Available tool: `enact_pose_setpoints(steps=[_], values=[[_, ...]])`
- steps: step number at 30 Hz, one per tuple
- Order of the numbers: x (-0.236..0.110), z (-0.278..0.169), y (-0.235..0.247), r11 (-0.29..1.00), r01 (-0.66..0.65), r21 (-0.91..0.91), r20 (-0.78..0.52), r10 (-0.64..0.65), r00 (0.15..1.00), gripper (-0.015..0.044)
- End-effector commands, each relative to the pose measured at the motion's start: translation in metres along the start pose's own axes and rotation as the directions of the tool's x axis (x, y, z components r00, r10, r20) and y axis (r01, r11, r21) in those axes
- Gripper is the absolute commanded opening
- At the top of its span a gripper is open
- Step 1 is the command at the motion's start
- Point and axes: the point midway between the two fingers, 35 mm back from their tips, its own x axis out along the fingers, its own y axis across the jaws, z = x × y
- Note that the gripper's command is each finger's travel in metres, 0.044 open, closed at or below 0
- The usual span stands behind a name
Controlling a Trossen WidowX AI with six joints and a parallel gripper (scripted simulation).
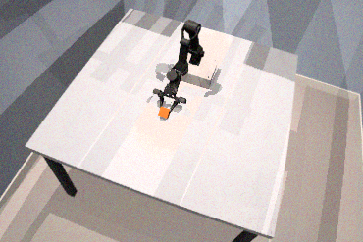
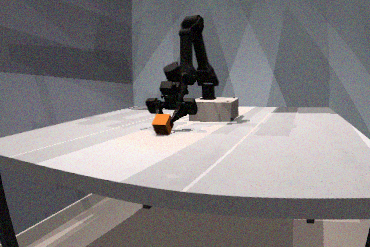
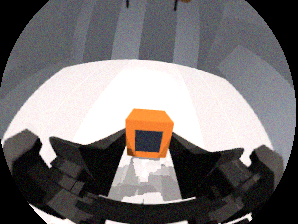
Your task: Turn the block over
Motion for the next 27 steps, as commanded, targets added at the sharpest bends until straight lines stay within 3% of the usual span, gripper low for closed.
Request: enact_pose_setpoints(steps=[1, 11, 24, 27], values=[[-0.0045, -0.0126, 0.0029, 1.0, -0.009, 0.006, 0.027, 0.009, 1.0, 0.0], [-0.0135, -0.0111, 0.0041, 1.0, -0.011, 0.004, 0.117, 0.01, 0.993, 0.0], [-0.0137, -0.011, 0.0041, 1.0, -0.011, 0.004, 0.12, 0.01, 0.993, 0.0], [-0.0137, -0.011, 0.0041, 1.0, -0.011, 0.004, 0.12, 0.01, 0.993, 0.0079]])
